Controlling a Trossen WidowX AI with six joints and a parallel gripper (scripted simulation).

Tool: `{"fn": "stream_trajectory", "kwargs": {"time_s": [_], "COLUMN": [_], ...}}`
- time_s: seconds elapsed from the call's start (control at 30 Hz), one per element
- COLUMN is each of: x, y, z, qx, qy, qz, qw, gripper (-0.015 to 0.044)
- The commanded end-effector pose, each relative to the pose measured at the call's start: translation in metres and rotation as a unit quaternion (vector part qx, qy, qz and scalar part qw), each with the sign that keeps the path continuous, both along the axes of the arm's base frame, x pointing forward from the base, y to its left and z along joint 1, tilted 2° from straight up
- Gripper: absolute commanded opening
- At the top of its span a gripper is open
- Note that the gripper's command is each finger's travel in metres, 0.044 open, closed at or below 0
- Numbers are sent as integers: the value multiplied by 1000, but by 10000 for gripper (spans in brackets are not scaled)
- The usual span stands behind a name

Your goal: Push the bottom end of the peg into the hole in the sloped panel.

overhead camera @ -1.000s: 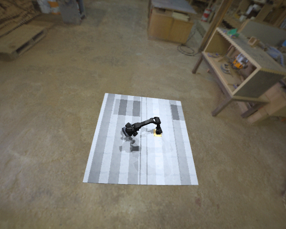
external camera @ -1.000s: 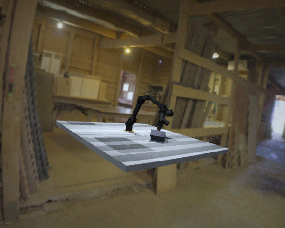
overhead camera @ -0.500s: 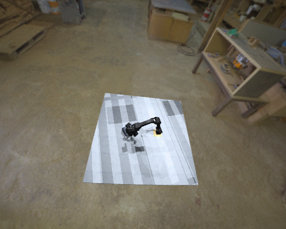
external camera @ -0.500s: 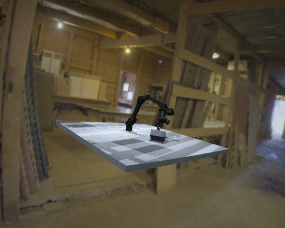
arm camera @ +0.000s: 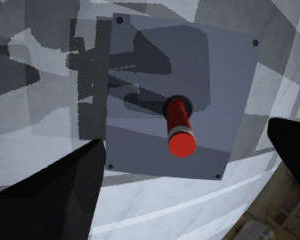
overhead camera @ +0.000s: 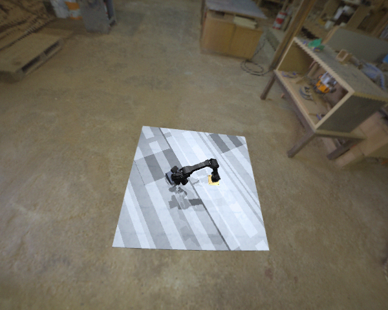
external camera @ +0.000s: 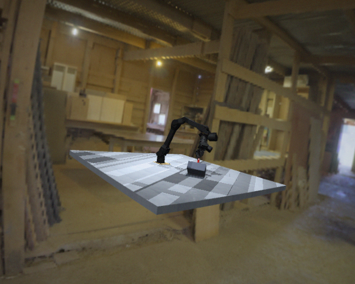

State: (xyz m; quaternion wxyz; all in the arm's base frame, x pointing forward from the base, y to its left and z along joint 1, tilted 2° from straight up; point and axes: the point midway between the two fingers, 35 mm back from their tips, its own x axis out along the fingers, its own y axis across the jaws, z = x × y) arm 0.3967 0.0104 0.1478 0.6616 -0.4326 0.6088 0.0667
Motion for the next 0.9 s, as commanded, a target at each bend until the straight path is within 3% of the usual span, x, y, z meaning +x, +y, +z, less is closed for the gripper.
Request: {"fn": "stream_trajectory", "kwargs": {"time_s": [0.0, 0.87], "x": [-1, -10], "y": [3, 21], "z": [7, 39], "qx": [-1, 0], "qy": [-2, -1], "qz": [-1, 0], "qw": [1000, 1000], "gripper": [440, 440]}}
